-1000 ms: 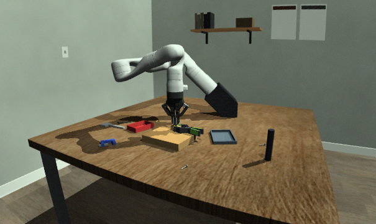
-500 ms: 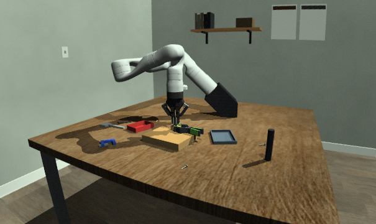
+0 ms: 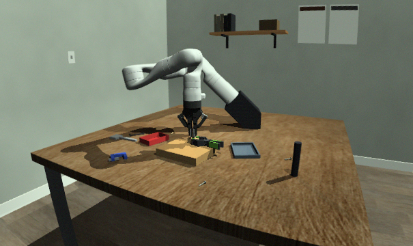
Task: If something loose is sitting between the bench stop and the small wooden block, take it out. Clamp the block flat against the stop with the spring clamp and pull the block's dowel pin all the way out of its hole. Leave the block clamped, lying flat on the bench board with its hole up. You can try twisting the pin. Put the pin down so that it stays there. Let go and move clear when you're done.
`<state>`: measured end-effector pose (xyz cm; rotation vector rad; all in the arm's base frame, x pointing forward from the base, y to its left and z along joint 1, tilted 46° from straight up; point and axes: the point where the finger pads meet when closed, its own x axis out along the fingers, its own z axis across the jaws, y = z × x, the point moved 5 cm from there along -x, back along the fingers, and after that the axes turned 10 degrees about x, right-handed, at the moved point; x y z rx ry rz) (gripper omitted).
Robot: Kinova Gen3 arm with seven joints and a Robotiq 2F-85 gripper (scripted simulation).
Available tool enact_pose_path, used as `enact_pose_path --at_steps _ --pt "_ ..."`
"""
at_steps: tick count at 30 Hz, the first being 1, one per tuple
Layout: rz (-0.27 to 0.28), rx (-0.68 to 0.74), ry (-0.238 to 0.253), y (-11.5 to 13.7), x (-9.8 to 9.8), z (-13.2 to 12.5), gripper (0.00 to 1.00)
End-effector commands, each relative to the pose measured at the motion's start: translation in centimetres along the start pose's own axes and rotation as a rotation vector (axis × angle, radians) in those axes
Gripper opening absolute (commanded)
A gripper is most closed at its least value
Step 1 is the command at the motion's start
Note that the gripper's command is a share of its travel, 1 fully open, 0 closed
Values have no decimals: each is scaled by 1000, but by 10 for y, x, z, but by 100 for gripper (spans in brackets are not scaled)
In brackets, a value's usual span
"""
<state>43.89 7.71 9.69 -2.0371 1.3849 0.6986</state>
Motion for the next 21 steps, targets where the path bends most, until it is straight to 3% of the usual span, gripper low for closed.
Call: enact_pose_path --at_steps 1,21 --pt "-3 -8 0 -1 -1 0 10" --pt "-3 -56 0 -1 -1 0 10"
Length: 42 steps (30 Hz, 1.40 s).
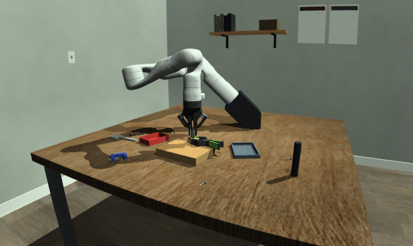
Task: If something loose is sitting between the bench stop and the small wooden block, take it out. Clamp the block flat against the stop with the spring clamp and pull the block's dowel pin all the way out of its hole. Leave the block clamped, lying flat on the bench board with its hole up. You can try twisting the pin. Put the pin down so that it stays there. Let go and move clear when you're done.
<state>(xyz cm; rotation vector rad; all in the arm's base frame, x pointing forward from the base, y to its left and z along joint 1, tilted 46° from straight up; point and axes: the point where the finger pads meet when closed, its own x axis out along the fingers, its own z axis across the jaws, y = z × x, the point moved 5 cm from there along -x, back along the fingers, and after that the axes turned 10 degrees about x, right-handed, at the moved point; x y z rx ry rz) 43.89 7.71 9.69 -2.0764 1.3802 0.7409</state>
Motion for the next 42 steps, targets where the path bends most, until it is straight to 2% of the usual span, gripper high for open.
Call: enact_pose_path --at_steps 1,42 --pt "-3 -8 0 -1 -1 0 10" --pt "-3 -114 0 -1 -1 0 10"
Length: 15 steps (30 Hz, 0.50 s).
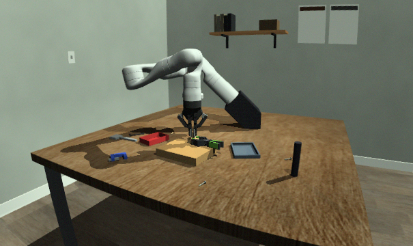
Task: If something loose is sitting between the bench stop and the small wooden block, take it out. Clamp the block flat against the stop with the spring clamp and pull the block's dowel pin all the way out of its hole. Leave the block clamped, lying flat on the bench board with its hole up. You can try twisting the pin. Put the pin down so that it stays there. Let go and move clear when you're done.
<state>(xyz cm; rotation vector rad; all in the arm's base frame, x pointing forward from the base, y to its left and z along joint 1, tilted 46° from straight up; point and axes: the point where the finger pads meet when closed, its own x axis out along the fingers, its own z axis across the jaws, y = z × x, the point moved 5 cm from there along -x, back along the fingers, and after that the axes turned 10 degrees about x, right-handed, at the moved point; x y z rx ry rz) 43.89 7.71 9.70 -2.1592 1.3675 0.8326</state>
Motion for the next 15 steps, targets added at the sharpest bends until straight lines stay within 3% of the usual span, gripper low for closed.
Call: enact_pose_path --at_steps 1,15 --pt "-3 -8 0 -1 -1 0 10" --pt "-3 -48 0 -1 -1 0 10"
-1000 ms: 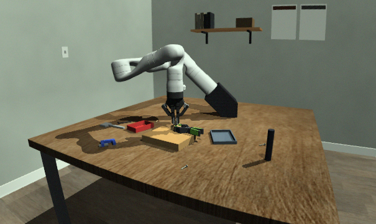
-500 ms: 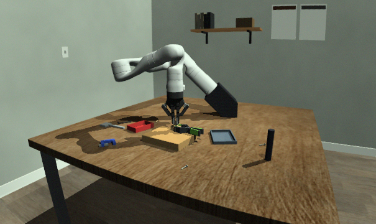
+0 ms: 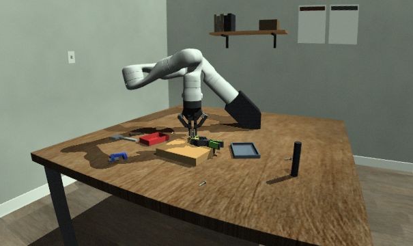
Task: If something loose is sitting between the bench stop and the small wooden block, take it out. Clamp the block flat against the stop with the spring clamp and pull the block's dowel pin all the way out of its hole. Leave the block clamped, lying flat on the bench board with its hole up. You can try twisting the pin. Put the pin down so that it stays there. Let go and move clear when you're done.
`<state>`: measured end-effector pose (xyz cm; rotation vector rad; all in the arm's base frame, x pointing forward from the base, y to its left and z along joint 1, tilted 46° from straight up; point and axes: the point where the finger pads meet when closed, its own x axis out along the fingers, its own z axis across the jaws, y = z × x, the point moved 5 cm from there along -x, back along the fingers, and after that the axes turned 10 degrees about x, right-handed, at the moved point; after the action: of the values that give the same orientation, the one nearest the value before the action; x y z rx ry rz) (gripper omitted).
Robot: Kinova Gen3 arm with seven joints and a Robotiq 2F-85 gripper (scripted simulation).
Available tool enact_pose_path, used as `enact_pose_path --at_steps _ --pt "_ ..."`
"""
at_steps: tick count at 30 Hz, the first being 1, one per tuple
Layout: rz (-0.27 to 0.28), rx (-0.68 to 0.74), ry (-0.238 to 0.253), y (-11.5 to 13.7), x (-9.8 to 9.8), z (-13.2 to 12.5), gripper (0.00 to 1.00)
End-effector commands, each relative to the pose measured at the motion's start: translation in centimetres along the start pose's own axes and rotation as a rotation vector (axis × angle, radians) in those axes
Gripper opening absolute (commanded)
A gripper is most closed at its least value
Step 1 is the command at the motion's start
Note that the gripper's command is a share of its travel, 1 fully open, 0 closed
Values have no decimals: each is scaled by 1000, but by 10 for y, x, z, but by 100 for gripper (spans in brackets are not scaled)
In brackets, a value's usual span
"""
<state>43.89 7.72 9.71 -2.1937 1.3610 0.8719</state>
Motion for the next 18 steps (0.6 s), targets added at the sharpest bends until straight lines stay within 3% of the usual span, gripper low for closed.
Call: enact_pose_path --at_steps 1,18 --pt "-3 -5 0 -1 -1 0 10" --pt "-3 -57 0 -1 -1 0 10"
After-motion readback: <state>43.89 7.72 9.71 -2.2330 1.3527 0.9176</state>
